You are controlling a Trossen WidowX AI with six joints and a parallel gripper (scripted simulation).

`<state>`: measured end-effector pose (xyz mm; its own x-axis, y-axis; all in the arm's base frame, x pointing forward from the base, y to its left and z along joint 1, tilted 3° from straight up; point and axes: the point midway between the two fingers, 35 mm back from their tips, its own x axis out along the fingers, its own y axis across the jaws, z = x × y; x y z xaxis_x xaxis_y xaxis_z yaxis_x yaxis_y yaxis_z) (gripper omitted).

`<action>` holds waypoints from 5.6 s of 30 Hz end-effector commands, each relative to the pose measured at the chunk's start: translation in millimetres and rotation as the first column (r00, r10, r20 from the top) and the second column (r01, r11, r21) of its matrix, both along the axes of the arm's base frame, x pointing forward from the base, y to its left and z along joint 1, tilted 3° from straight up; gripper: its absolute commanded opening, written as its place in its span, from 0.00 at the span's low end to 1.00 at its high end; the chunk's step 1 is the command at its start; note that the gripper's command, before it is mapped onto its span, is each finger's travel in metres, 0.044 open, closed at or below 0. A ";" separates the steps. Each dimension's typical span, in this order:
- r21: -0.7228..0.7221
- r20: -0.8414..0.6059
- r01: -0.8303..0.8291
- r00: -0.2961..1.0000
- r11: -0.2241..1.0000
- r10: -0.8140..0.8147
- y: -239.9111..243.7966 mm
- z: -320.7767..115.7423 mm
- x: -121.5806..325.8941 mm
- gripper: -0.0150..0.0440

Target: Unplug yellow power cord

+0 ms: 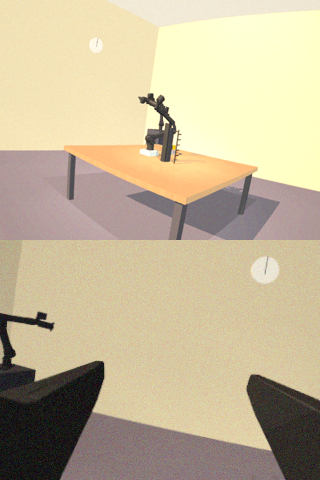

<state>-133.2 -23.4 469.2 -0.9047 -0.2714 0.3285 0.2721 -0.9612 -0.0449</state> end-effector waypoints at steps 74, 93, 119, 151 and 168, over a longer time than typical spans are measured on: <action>0.857 0.332 -0.085 -0.662 -0.507 0.672 -18.4 -141.3 492.1 0.53; 0.698 0.694 0.704 -0.623 -0.126 0.360 109.4 -283.8 449.4 0.53; 0.283 0.888 0.939 -0.333 0.193 0.317 117.4 -347.0 372.2 0.53; 0.283 0.887 0.939 -0.333 0.194 0.320 88.0 -358.0 374.7 0.53; 0.286 0.886 0.939 -0.335 0.190 0.320 91.0 -355.3 375.4 0.25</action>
<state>241.7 65.0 113.6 0.0206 -0.0369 -0.9991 -0.9901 -0.1392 -0.0153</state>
